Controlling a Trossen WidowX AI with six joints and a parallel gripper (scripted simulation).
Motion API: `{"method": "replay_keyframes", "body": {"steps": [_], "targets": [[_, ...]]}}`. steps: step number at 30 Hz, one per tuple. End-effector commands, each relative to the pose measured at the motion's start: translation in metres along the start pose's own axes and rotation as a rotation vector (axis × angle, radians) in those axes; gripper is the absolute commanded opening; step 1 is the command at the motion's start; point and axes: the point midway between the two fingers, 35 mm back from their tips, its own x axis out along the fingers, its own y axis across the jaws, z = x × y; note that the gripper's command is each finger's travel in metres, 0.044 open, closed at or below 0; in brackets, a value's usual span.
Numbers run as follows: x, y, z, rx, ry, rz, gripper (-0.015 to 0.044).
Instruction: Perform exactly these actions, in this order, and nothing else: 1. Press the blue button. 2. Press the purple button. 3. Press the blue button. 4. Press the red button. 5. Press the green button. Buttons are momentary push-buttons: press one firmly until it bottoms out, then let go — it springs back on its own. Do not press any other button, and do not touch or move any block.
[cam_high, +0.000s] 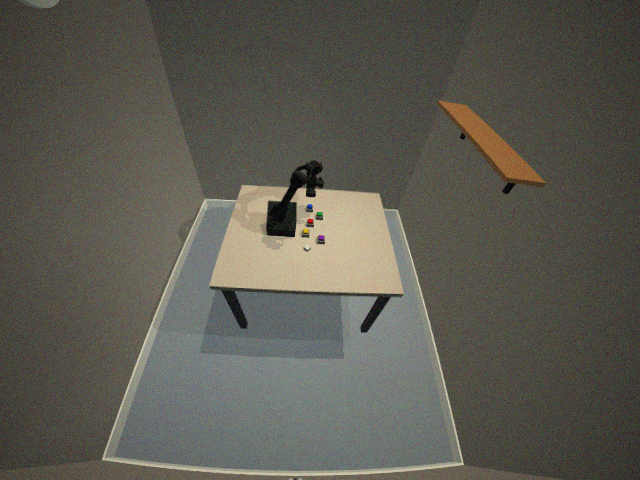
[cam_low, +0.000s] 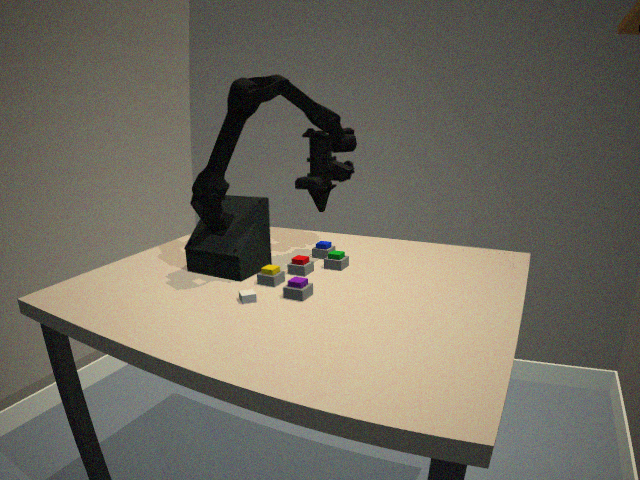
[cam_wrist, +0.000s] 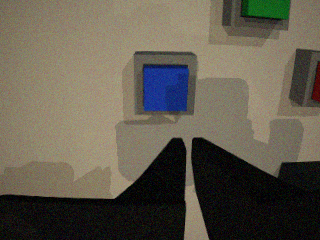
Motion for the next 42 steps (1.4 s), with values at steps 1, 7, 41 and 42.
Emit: {"method": "replay_keyframes", "body": {"steps": [1,7,41,42], "targets": [[0.004,0.003,0.001,0.018,0.006,0.009,0.0020],[0.062,0.003,0.001,0.019,0.005,0.007,0.0020],[0.097,0.003,0.001,0.019,0.005,0.006,0.0020],[0.097,0.003,0.001,0.019,0.005,0.006,0.0020]]}}
